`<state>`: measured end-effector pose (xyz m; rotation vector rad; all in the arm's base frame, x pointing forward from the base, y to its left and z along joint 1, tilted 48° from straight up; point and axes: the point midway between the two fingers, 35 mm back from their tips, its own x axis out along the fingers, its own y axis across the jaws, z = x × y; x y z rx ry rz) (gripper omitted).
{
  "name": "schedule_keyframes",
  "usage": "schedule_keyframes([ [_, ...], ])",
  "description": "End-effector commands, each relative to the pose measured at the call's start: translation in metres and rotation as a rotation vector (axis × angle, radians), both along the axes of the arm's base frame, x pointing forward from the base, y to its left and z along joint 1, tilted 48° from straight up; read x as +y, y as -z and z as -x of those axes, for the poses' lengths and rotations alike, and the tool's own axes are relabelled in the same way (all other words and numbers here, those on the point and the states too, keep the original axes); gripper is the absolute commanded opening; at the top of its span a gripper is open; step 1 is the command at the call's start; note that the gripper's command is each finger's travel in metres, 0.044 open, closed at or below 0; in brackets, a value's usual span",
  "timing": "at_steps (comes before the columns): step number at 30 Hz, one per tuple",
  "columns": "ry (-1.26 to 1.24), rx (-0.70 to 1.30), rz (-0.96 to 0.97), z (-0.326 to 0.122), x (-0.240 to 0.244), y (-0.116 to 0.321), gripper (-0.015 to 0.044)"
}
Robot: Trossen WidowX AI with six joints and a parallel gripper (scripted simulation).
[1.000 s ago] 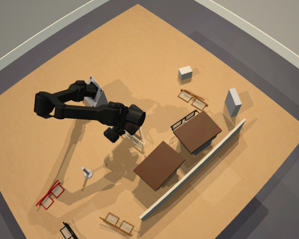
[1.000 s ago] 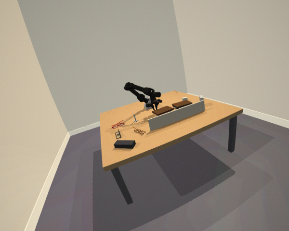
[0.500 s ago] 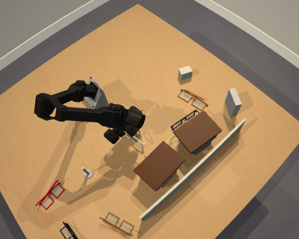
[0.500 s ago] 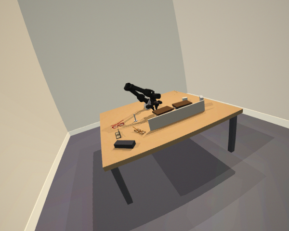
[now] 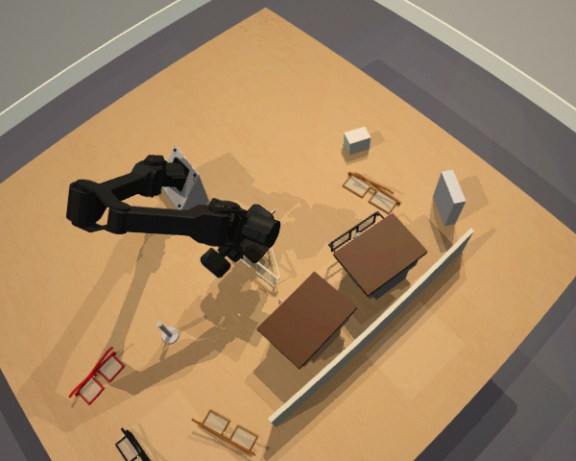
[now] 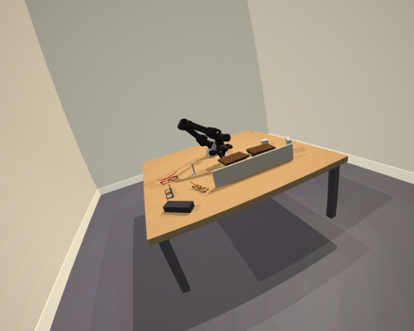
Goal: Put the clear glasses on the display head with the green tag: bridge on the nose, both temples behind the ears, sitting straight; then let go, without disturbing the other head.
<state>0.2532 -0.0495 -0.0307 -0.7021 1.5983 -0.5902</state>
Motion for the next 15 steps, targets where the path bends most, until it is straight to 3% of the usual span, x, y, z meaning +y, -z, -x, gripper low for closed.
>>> schedule_keyframes([
  [1, 0.001, -0.001, 0.0, 0.0, 0.0, 0.0, 0.0027],
  [5, 0.001, -0.001, 0.0, 0.0, 0.0, 0.0, 0.0],
  [15, -0.002, -0.001, -0.006, -0.006, 0.02, -0.016, 0.0],
])
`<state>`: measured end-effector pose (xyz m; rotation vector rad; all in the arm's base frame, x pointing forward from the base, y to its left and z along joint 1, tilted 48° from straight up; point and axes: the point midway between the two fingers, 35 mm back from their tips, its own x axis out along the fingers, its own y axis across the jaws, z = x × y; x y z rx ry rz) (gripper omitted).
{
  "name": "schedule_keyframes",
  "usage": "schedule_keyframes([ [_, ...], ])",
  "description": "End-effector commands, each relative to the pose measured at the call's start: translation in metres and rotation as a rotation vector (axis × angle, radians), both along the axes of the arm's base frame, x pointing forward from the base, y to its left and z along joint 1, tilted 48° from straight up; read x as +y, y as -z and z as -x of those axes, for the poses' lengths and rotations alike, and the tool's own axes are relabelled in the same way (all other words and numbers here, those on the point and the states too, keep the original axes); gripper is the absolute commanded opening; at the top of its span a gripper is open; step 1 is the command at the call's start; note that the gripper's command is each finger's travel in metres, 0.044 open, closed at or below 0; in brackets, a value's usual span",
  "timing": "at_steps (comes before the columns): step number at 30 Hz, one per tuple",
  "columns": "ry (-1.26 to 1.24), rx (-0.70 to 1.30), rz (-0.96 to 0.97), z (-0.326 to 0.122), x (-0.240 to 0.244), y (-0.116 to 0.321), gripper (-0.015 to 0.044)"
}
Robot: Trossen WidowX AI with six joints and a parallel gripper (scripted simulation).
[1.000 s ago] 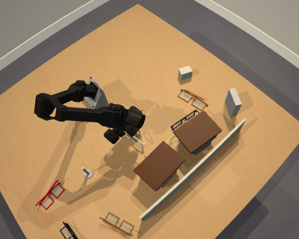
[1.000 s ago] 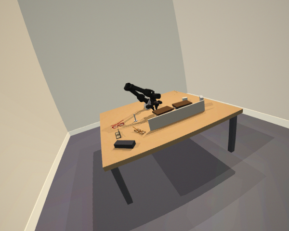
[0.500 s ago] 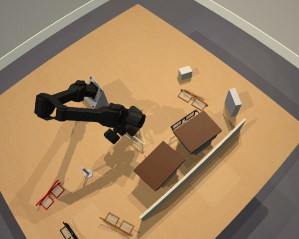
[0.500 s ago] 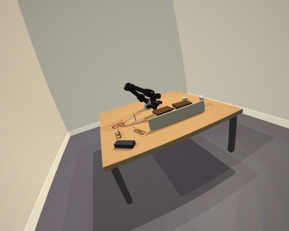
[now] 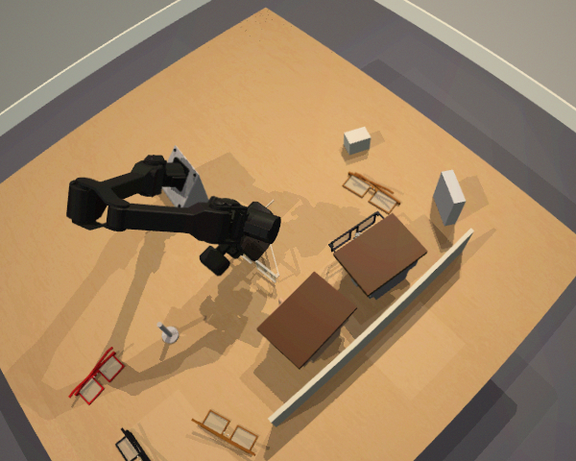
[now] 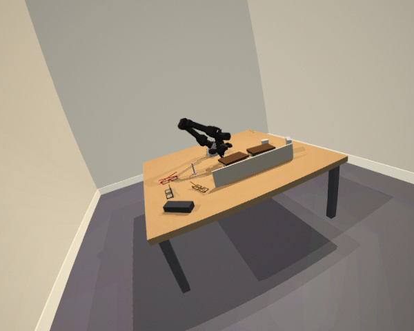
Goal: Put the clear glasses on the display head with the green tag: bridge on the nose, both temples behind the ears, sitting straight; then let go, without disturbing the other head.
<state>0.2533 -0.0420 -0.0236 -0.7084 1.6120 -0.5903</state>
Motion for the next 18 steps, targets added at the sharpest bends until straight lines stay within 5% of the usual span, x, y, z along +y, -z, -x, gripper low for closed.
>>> schedule_keyframes([
  [1, -0.004, -0.015, -0.01, -0.007, 0.017, -0.013, 0.0],
  [18, -0.003, -0.014, -0.006, -0.014, 0.07, -0.057, 0.0],
])
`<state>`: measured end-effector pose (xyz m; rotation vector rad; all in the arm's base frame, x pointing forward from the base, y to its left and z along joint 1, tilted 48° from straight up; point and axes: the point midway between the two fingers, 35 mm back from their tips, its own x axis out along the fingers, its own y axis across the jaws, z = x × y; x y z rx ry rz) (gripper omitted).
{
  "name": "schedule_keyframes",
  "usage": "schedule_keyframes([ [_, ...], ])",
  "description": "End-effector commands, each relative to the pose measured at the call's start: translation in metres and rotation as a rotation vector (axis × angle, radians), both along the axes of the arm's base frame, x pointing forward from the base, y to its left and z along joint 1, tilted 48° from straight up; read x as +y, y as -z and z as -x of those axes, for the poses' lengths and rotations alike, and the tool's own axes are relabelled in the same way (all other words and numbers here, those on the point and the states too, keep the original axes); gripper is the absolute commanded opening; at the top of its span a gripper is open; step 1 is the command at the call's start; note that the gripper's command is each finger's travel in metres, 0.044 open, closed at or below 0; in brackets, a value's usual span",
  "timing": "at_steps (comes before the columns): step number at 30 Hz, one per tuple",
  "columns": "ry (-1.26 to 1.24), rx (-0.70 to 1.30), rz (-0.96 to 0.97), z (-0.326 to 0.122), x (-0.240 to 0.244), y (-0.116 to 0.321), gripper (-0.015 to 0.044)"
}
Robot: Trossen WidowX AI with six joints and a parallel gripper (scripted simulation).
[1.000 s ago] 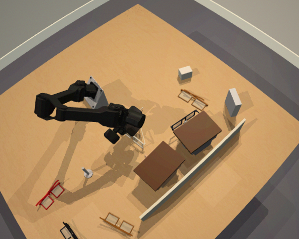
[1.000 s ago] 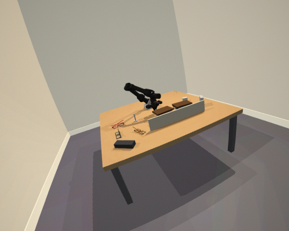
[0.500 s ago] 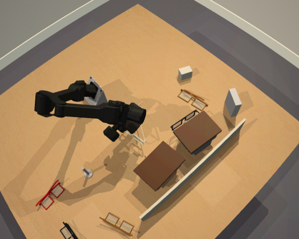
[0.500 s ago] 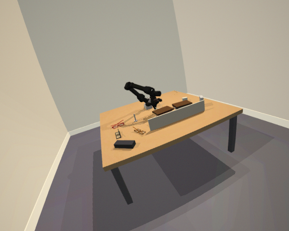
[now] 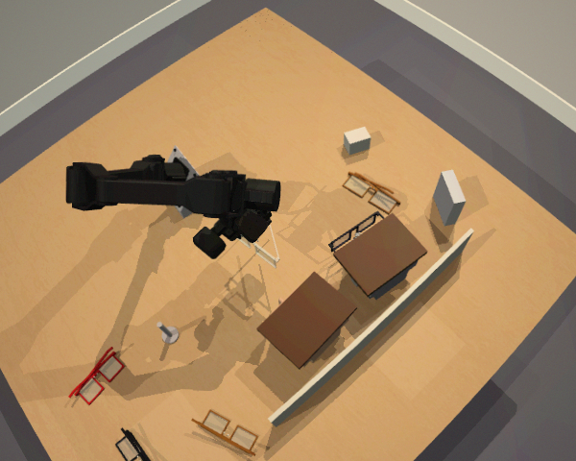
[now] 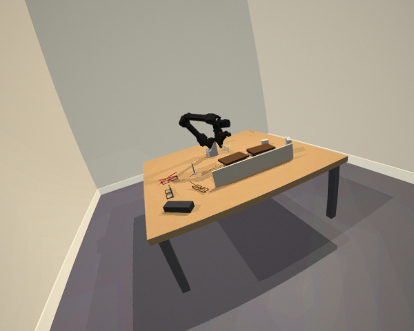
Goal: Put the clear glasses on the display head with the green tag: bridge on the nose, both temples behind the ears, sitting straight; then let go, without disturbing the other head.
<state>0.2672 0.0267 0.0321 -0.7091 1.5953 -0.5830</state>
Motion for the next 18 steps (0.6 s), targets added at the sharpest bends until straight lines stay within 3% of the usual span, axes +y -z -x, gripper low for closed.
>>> schedule_keyframes([
  [1, 0.008, 0.0, -0.004, -0.001, 0.0, -0.003, 0.0],
  [18, -0.004, -0.005, -0.056, -0.03, -0.076, -0.084, 0.0],
])
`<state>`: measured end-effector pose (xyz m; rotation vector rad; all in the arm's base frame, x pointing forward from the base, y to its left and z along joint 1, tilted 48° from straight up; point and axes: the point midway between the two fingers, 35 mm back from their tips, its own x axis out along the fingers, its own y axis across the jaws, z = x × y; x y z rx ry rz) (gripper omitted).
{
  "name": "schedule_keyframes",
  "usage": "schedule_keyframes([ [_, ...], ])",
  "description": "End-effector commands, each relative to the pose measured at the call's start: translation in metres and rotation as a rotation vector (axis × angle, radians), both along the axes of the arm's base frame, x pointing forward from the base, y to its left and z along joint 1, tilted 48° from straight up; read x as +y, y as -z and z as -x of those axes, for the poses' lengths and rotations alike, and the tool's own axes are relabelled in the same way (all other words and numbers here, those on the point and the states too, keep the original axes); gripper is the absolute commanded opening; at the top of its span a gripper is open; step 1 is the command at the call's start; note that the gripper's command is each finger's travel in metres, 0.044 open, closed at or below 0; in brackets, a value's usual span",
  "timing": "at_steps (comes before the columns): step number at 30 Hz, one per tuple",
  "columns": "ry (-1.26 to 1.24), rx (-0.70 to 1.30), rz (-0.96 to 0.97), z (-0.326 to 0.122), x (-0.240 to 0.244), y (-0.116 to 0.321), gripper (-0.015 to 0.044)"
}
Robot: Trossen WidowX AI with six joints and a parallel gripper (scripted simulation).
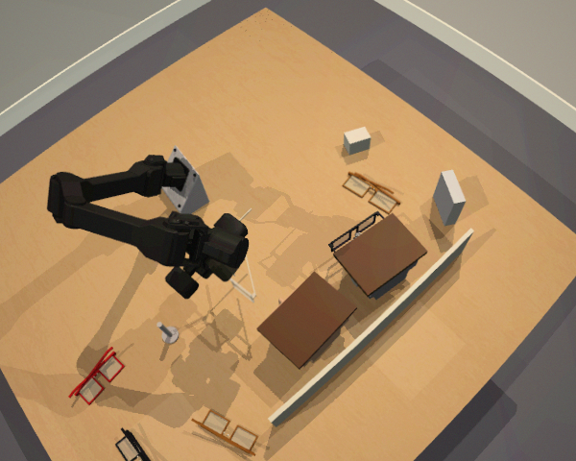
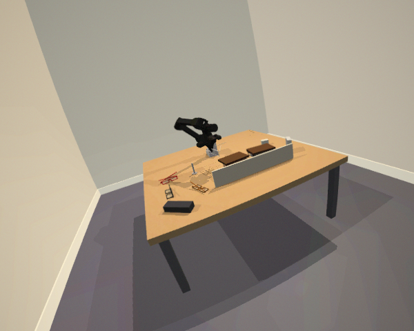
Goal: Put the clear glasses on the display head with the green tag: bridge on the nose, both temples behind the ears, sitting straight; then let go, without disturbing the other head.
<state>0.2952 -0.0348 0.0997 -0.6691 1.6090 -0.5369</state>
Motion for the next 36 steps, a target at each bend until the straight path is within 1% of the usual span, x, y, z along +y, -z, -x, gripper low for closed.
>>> schedule_keyframes([
  [1, -0.005, -0.009, -0.001, -0.003, -0.019, -0.022, 0.0],
  [12, -0.006, -0.015, 0.014, 0.01, -0.08, -0.085, 0.0],
  [23, 0.006, -0.006, 0.063, 0.048, -0.133, -0.149, 0.0],
  [29, 0.008, -0.005, 0.066, 0.051, -0.136, -0.152, 0.0],
  [36, 0.008, -0.006, 0.064, 0.051, -0.152, -0.137, 0.0],
])
